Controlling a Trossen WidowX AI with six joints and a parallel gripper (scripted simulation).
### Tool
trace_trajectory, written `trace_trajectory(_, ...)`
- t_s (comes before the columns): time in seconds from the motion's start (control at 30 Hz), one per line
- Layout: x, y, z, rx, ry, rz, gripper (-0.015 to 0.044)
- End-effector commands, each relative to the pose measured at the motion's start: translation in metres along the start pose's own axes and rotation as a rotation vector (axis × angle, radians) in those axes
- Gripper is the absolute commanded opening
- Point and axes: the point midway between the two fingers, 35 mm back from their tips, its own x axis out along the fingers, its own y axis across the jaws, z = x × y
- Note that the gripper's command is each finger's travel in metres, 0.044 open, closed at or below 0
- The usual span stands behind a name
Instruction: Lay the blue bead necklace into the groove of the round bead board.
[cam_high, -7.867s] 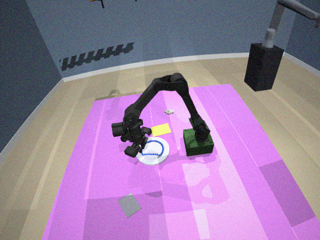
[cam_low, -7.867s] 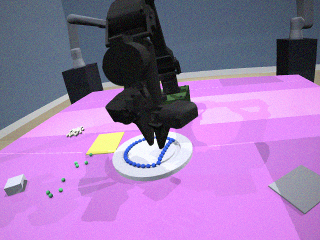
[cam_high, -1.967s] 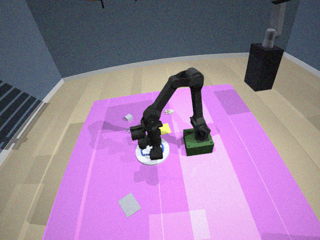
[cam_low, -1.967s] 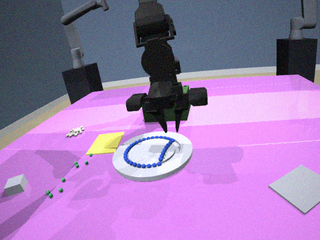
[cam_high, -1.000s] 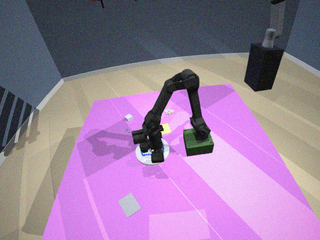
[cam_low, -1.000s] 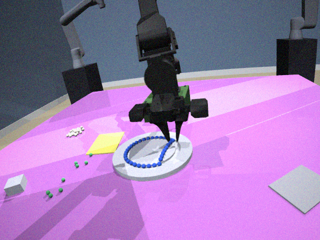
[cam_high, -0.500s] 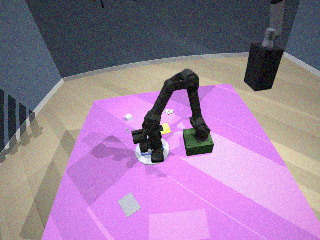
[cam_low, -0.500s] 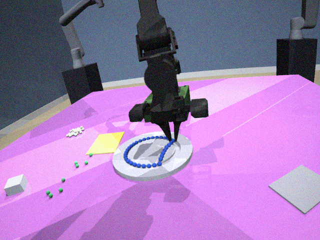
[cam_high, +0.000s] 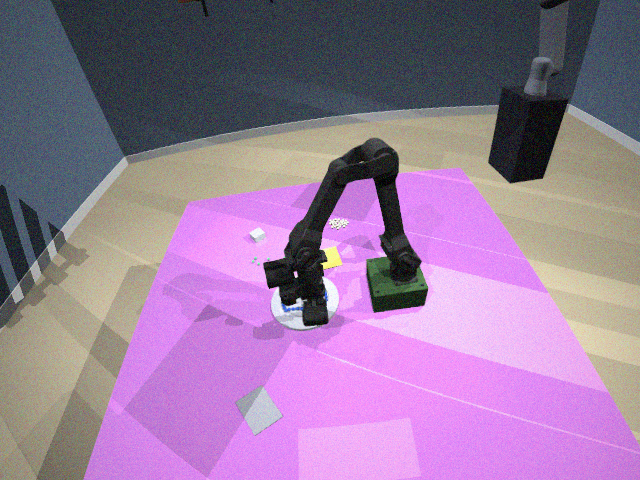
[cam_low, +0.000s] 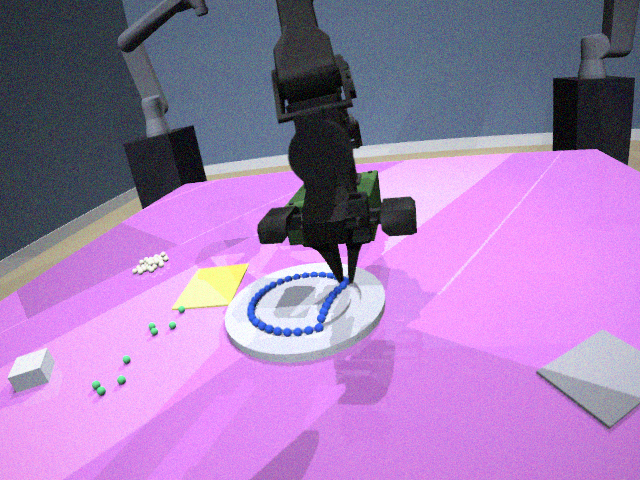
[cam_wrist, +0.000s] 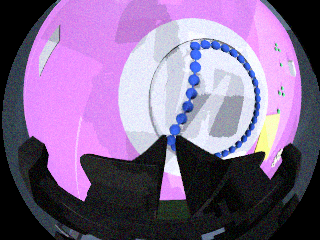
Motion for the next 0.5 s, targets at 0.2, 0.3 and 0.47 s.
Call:
trace_trajectory(0.2, -0.0024, -0.0002, -0.0001, -0.002, 0.0, -0.001, 0.0)
trace_trajectory(0.3, -0.0067, -0.0008, -0.0009, -0.005, 0.004, -0.005, 0.0)
trace_trajectory(0.47, -0.0067, -0.0003, -0.0011, -0.005, 0.004, -0.005, 0.0)
